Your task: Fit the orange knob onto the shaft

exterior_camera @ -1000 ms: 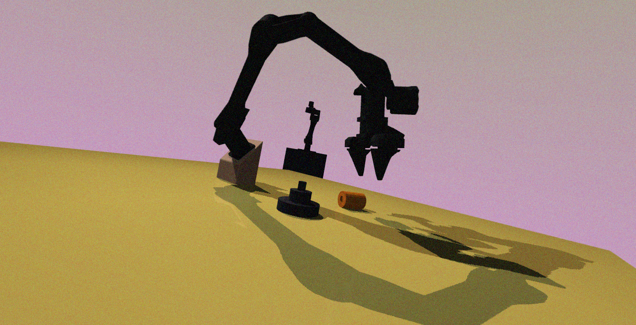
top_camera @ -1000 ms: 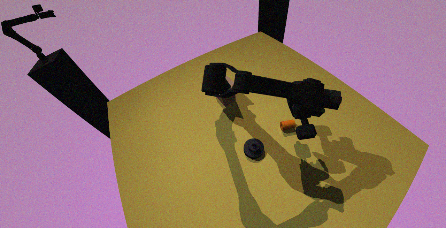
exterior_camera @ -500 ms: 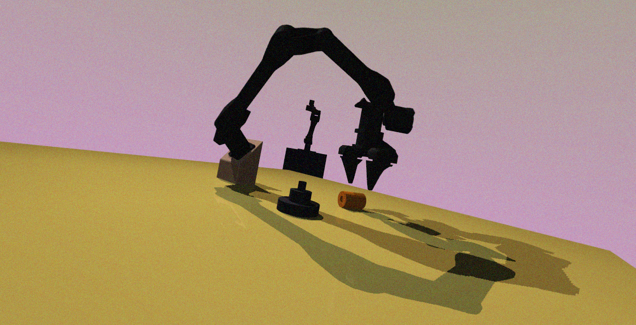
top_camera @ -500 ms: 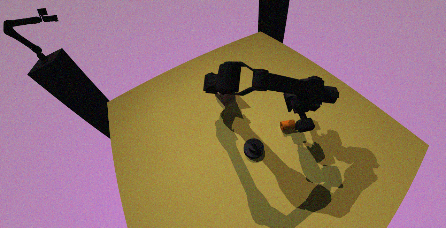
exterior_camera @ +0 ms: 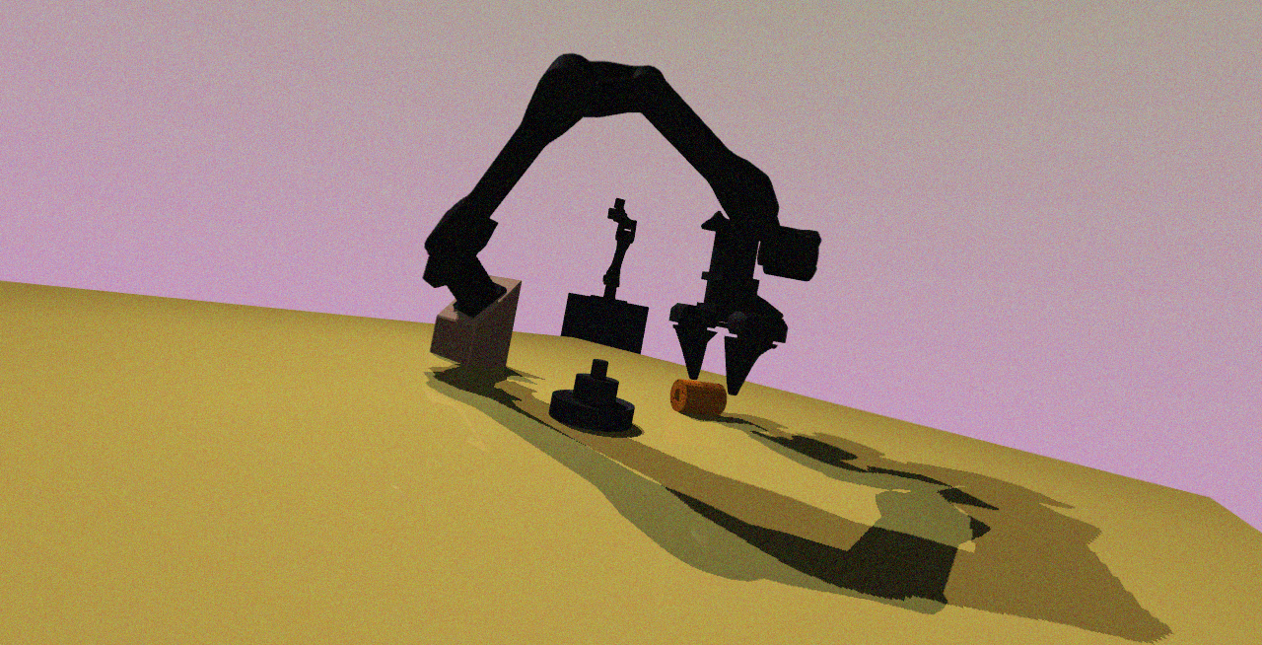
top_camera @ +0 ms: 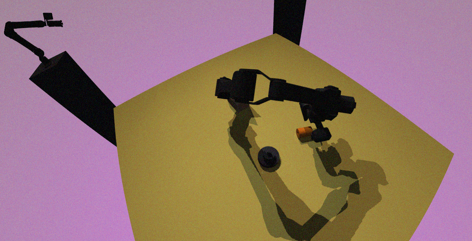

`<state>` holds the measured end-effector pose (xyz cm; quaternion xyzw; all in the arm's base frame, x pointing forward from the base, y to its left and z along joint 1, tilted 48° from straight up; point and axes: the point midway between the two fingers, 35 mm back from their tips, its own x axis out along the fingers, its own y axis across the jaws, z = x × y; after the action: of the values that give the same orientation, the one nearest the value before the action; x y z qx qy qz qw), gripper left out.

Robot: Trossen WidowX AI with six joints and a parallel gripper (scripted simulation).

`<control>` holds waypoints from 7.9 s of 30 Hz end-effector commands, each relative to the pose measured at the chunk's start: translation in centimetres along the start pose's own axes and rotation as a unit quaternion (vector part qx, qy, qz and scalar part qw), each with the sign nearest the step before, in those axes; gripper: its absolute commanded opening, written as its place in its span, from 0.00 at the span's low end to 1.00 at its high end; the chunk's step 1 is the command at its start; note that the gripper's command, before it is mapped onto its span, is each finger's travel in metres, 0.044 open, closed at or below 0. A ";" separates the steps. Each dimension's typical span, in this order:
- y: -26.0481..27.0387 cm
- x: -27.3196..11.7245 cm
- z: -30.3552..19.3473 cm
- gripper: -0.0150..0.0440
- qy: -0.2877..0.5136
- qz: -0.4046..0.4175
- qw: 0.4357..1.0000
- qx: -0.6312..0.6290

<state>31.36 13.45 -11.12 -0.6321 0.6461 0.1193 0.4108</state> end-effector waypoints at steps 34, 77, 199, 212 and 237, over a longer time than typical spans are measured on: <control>0.1 2.6 -0.2 0.60 0.004 -0.002 1.000 -0.003; 0.1 1.0 -3.3 0.56 -0.272 0.002 0.962 -0.004; 1.5 -6.2 -6.1 1.00 -0.146 0.105 0.984 0.005; 0.3 -9.0 -6.7 1.00 0.004 0.000 1.000 -0.005; 0.3 -9.0 -6.8 1.00 0.003 -0.002 0.880 0.475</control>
<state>27.27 15.42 -0.86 -0.3861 0.6347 -0.1792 0.6450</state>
